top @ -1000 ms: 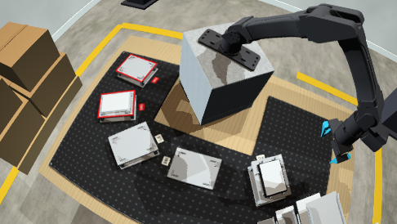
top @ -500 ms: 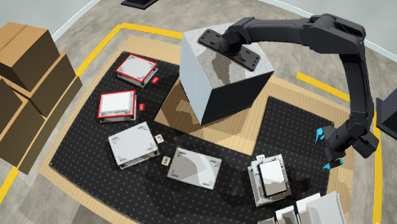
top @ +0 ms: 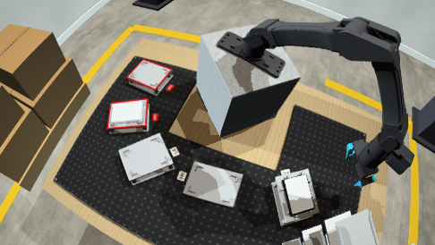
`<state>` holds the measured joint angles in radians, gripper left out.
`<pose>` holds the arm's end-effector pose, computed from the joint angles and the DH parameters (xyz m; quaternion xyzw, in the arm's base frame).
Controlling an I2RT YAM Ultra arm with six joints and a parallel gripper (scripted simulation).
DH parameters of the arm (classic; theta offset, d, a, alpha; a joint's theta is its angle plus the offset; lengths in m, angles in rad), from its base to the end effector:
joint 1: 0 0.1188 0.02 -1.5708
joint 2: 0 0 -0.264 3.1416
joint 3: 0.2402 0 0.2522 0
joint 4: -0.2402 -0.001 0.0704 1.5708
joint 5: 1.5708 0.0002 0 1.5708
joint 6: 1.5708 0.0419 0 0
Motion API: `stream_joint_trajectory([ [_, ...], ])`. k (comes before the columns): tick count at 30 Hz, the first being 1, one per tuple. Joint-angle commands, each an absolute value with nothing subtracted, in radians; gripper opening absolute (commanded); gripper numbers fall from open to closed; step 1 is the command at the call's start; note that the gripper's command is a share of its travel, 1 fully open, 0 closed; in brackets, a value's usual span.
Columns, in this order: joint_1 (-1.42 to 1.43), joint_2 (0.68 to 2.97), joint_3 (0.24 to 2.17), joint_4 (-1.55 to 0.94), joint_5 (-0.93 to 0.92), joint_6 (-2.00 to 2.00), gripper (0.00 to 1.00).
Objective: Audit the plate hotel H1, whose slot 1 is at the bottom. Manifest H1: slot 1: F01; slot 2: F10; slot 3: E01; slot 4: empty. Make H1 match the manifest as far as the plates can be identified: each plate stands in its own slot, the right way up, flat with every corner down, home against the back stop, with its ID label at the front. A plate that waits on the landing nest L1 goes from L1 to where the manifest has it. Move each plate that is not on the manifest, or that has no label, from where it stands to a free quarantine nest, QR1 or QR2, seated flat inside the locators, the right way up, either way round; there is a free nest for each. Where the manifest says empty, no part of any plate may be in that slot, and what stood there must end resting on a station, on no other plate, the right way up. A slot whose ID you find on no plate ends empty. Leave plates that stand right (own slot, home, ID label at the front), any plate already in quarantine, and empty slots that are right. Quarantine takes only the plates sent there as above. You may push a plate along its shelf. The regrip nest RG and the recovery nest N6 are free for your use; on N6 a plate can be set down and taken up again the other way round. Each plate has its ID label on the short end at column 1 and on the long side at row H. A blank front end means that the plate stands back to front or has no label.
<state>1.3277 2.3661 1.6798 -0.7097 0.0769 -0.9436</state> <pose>0.1118 0.4414 0.0843 -0.9013 0.4227 -0.0209 0.0929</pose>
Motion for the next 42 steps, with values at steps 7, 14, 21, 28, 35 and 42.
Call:
stream_joint_trajectory([
  [7, 1.328, 2.356, 1.683, -0.709, 0.074, -0.945, 1.0],
  [14, 1.328, 2.356, 1.683, -0.709, 0.074, -0.945, 1.0],
  [21, 1.327, 2.375, 1.683, -0.689, 0.074, -0.946, 1.0],
  [28, 1.325, 2.404, 1.685, -0.662, 0.074, -0.948, 1.0],
  [35, 1.323, 2.433, 1.69, -0.637, 0.073, -0.95, 1.0],
  [42, 1.322, 2.455, 1.694, -0.62, 0.073, -0.951, 1.0],
])
